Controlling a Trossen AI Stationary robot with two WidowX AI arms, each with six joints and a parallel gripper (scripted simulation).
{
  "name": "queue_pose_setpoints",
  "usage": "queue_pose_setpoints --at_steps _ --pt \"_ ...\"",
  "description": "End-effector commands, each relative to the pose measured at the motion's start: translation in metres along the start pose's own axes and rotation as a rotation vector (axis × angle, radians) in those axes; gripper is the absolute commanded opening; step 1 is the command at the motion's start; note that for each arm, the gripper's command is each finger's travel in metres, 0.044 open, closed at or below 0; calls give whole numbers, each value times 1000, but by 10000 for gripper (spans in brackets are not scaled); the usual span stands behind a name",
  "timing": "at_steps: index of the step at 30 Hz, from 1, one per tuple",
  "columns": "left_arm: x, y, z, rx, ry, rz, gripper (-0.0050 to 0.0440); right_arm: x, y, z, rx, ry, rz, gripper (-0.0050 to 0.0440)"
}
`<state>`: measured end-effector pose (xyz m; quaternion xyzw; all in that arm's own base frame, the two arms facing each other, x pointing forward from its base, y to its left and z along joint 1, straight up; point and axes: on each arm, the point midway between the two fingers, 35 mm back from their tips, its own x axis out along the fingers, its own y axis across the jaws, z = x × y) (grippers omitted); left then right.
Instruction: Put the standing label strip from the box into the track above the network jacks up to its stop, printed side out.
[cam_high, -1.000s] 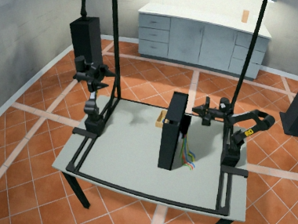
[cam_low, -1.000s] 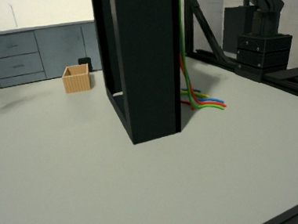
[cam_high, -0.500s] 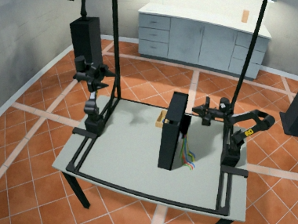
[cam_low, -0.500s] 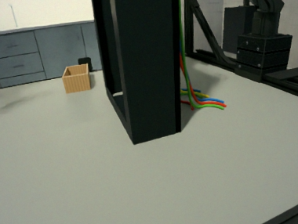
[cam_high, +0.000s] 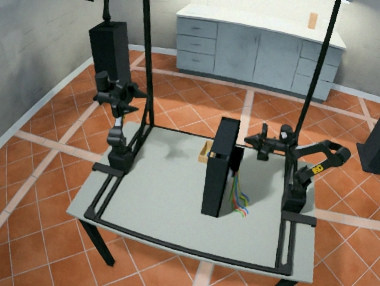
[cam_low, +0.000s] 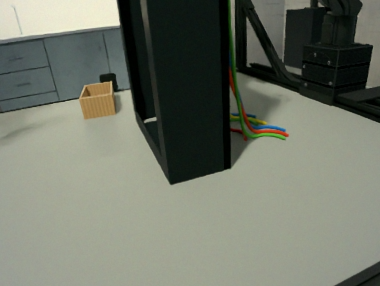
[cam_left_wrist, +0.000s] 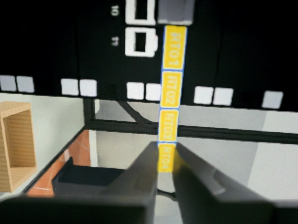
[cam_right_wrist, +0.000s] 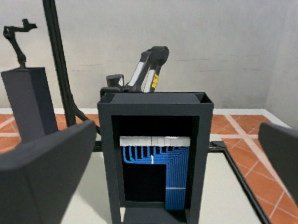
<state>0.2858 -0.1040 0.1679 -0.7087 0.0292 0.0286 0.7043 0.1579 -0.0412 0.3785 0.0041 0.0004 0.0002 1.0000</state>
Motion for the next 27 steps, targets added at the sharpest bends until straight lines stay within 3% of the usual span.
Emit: queue_pose_setpoints --at_steps 1,27 --pt "0 -4 1 -6 0 -9 -50 0 2 5 -13 -2 0 440" --pt "-2 -1 4 -6 0 -9 -50 0 2 5 -13 -2 0 440"
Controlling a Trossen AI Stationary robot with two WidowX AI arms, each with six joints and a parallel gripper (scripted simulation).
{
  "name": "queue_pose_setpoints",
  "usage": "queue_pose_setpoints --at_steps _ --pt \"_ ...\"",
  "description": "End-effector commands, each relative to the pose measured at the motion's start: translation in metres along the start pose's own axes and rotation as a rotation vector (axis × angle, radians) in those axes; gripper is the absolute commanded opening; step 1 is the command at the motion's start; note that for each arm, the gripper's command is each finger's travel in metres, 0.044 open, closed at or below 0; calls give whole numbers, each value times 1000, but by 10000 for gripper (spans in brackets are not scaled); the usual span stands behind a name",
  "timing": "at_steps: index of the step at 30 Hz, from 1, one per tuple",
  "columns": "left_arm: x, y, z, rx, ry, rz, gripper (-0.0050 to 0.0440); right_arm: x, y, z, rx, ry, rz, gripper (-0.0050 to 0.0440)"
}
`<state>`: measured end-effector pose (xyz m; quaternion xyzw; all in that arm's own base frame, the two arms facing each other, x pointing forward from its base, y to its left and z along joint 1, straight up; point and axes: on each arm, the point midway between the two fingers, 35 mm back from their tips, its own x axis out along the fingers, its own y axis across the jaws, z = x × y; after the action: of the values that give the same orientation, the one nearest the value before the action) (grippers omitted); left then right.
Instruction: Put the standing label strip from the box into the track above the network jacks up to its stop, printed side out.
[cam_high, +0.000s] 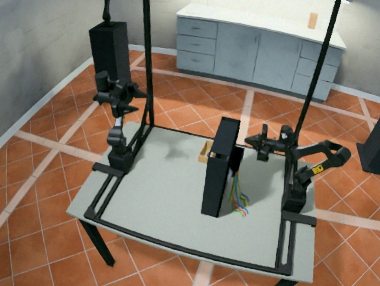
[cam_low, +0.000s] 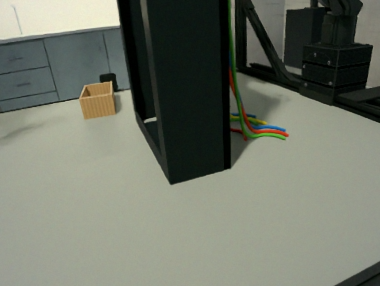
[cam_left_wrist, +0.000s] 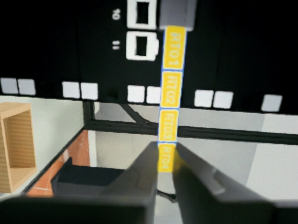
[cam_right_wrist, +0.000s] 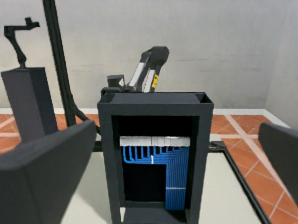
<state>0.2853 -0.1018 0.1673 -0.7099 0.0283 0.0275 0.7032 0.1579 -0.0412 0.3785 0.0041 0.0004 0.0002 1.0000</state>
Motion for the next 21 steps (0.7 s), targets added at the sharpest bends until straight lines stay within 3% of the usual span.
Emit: queue_pose_setpoints --at_steps 1,21 --pt "-1 -1 2 -3 0 -7 -50 0 2 5 -13 -2 0 440" --pt "-1 -1 4 -3 0 -7 -50 0 2 5 -13 -2 0 440"
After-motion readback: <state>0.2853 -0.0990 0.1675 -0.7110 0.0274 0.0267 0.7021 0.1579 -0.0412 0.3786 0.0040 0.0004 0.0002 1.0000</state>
